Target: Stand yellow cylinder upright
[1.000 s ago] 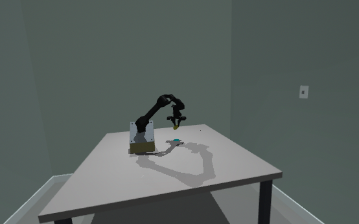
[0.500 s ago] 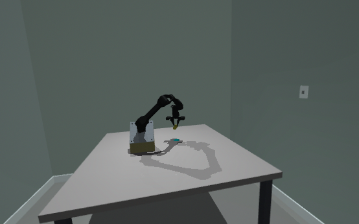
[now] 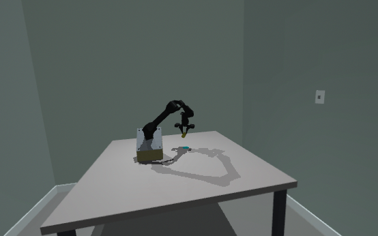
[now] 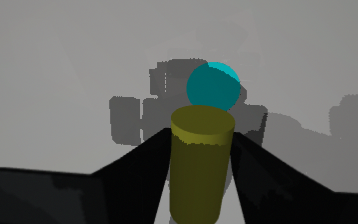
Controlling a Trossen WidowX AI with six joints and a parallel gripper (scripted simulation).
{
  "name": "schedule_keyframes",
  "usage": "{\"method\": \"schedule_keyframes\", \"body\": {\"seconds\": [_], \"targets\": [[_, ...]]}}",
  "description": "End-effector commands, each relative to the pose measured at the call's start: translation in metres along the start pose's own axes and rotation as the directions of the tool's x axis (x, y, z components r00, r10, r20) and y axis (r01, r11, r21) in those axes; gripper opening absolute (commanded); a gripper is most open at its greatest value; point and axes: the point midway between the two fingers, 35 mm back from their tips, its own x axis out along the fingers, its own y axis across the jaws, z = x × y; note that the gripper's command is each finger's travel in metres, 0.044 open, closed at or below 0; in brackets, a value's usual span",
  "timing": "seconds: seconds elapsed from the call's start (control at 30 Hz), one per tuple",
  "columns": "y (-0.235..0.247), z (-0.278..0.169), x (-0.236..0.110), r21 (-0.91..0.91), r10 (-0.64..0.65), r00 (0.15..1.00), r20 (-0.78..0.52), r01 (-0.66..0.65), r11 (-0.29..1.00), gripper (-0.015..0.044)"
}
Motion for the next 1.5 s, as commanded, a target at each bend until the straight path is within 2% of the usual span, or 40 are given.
{"method": "schedule_keyframes", "body": {"seconds": [0.0,1.47], "targets": [[0.002,-0.001,0.004,-0.002,0.028,0.999,0.024,-0.028,1.000,0.0105],[0.011,0.003,0.028,-0.028,0.204,0.934,0.292,-0.204,0.978,0.0105]]}}
